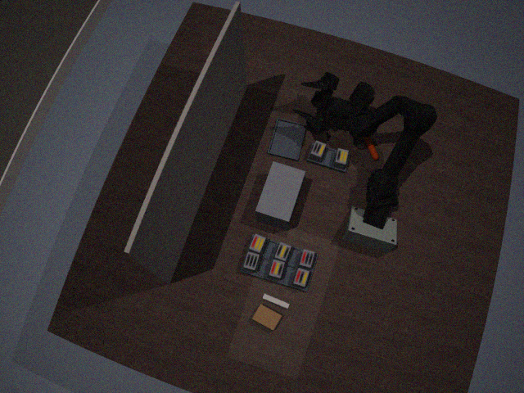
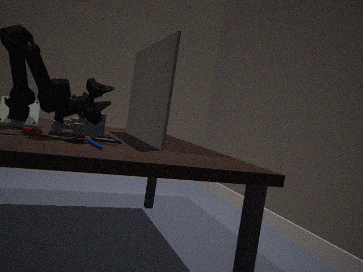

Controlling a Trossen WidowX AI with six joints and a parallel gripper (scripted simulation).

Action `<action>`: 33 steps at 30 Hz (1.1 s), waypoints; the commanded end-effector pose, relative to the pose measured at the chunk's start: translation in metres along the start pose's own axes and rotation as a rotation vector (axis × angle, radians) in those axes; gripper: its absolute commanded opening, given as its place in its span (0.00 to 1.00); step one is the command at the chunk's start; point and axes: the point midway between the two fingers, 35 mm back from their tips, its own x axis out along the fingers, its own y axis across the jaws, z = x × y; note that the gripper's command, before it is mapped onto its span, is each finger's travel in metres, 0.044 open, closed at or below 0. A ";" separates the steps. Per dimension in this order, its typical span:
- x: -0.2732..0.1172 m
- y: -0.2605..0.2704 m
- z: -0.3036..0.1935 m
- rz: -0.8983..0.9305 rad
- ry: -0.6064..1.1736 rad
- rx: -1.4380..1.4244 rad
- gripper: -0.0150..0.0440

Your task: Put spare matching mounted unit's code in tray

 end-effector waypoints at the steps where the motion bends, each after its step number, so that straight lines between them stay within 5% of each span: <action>1: 0.000 0.000 0.000 0.000 0.000 0.000 0.98; 8: 0.004 0.000 0.002 0.000 -0.001 0.001 1.00; 13: 0.054 -0.012 0.016 -0.035 -0.016 0.032 1.00; 18: 0.116 -0.045 0.013 -0.174 -0.027 0.040 1.00; 33: 0.195 -0.134 -0.051 -0.629 0.060 -0.116 1.00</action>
